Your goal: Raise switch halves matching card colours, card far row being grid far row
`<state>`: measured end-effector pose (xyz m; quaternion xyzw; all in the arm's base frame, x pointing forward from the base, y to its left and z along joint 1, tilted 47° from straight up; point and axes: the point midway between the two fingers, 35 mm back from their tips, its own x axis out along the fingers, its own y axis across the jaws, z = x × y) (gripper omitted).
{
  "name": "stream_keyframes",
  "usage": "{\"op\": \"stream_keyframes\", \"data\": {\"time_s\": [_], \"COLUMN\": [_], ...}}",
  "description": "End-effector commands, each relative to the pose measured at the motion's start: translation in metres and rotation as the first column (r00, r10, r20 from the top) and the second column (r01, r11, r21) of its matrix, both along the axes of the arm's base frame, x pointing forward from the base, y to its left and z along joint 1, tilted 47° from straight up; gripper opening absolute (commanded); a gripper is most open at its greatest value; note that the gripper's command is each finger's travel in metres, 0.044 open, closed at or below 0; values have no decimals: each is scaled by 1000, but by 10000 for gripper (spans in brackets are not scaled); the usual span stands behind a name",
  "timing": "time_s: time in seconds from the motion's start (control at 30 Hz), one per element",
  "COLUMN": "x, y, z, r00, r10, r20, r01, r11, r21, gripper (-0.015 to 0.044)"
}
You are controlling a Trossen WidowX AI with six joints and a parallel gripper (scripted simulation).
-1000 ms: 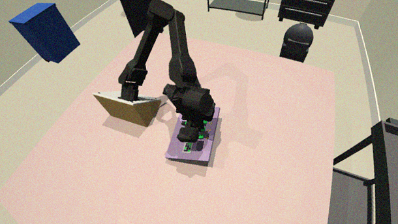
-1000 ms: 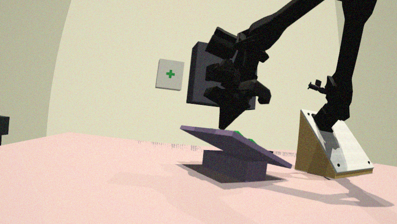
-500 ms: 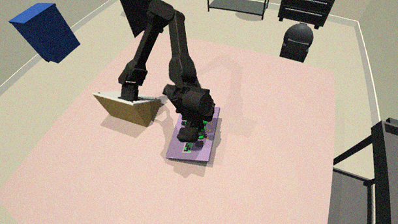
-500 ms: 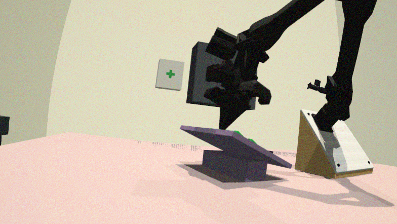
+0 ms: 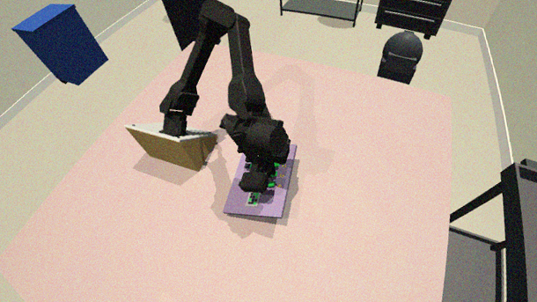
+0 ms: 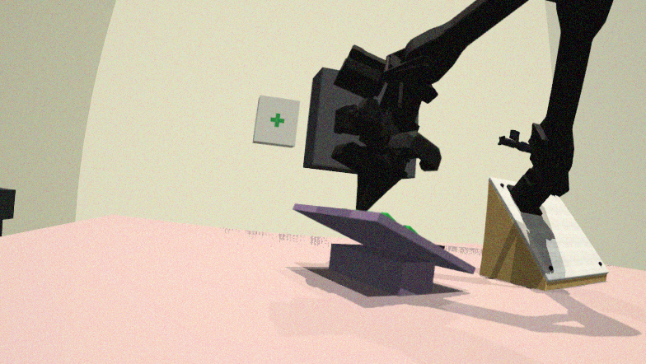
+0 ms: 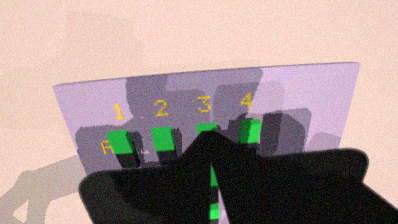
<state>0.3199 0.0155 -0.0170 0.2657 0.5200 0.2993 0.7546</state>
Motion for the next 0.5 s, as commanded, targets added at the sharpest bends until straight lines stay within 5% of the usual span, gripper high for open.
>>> {"op": "stream_keyframes", "data": {"time_s": [0.0,0.47], "x": [0,1], "y": [1,2], "z": [0,-1], "r00": [1000,1000], "r10": [-2,-2], "r20": [-2,-2], "r01": [2,2], "r11": [1000,1000], "r21": [4,4], "gripper": [0,0]}}
